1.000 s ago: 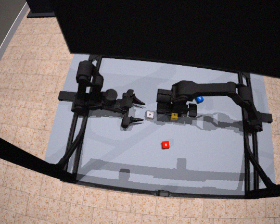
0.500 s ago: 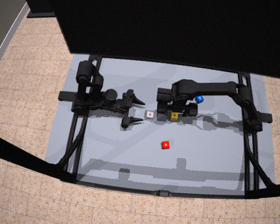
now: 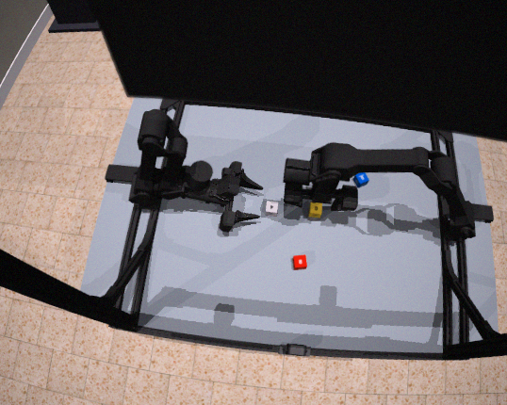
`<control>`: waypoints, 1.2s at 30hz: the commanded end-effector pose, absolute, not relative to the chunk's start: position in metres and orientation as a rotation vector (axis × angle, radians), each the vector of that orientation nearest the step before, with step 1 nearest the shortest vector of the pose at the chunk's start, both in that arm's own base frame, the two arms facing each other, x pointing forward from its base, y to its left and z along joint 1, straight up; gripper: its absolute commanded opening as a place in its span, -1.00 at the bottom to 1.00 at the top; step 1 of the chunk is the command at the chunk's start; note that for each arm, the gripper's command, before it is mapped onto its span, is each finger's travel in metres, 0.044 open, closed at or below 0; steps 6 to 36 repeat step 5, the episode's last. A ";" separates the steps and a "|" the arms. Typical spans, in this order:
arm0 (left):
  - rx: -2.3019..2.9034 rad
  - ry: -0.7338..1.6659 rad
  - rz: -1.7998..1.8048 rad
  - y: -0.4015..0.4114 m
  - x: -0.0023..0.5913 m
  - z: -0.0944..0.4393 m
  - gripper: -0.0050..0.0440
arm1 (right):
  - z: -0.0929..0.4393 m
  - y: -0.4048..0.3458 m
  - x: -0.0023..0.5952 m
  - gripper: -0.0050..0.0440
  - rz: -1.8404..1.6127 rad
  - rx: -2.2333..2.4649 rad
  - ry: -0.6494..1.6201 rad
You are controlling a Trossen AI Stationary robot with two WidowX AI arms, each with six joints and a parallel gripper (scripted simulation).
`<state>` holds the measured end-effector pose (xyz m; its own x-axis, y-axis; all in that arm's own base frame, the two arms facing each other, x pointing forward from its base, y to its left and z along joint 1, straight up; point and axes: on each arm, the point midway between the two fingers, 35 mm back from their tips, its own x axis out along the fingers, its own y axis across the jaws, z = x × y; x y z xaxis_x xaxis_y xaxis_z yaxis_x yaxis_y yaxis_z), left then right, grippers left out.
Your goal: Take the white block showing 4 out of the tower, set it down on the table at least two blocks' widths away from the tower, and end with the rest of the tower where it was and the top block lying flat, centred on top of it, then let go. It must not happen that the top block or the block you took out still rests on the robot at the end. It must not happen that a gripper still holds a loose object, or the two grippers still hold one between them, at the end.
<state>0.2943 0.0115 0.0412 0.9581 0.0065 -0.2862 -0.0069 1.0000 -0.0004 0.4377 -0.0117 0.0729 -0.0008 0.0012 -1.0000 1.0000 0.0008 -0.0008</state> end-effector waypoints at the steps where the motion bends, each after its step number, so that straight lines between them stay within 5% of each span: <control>1: 0.000 0.289 0.001 0.011 0.294 0.042 0.84 | 0.074 -0.012 0.438 0.84 -1.210 1.210 1.209; 36: 0.000 0.289 0.001 0.011 0.294 0.042 0.84 | 0.074 -0.012 0.438 0.84 -1.210 1.210 1.209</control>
